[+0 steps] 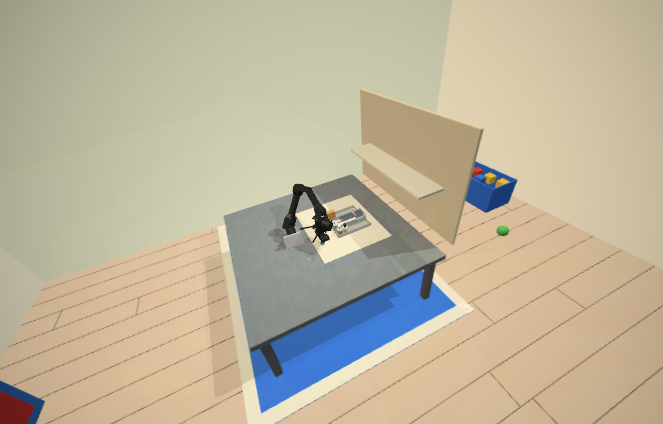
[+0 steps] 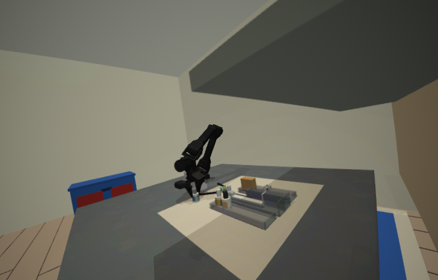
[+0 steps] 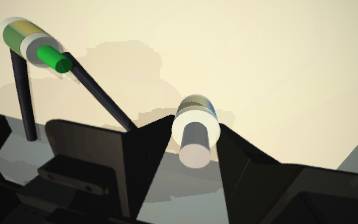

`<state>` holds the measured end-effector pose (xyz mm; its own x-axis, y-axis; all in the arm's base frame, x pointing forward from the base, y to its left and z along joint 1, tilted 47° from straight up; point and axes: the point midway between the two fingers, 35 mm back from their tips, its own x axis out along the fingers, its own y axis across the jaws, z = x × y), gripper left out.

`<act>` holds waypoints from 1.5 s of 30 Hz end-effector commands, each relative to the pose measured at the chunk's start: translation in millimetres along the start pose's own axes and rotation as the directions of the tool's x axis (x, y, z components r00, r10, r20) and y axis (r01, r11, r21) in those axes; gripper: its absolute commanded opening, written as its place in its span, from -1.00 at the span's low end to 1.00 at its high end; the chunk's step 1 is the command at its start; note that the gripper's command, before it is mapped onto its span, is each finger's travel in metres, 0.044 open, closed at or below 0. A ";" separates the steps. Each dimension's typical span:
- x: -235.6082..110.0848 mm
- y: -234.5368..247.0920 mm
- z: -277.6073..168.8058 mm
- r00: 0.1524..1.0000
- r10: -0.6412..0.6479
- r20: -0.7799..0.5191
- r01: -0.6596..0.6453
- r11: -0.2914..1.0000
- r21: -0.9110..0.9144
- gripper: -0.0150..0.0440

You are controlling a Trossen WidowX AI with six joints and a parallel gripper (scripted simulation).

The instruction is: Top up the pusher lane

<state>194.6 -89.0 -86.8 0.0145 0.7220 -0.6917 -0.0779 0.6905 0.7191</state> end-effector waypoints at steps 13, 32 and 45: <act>-68.3 3.0 2.6 1.000 -0.002 0.001 0.002 1.000 0.005 -0.49; -93.3 33.9 40.2 1.000 -0.017 0.002 0.017 1.000 0.007 -0.49; -66.8 84.6 94.9 1.000 -0.007 0.005 0.007 1.000 -0.002 -0.49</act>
<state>270.0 -87.7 20.2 0.0145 0.7155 -0.6985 -0.0730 0.6975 0.7129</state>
